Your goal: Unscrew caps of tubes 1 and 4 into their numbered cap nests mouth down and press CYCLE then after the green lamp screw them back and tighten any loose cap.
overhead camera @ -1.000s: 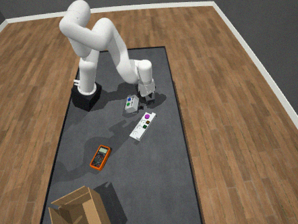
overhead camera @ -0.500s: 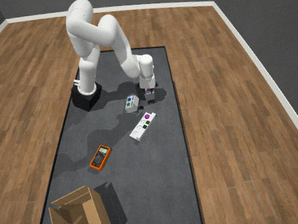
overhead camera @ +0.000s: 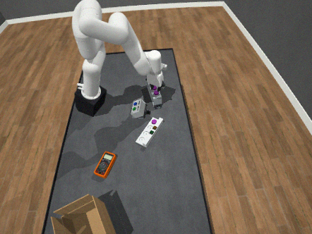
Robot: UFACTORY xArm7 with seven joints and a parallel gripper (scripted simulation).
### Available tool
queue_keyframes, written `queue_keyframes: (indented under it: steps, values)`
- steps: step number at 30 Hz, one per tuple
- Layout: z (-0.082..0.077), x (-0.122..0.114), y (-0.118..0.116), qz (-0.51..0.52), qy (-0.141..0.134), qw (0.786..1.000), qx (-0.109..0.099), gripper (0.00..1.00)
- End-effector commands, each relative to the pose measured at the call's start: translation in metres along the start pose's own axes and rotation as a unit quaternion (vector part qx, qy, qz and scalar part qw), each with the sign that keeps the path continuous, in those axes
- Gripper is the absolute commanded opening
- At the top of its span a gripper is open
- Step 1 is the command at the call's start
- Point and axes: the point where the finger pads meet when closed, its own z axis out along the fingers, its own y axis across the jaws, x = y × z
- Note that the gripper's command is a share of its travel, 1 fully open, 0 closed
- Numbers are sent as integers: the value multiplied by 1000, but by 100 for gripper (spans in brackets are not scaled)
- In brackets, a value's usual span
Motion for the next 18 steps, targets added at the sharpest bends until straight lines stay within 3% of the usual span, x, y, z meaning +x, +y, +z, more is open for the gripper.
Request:
queue_keyframes:
  steps: [1,8,18]
  values:
    - [1,10,0,30,-42,998,-28,46]
    - [1,10,0,30,-42,998,-28,46]
    - [31,8,1,30,-42,998,-27,46]
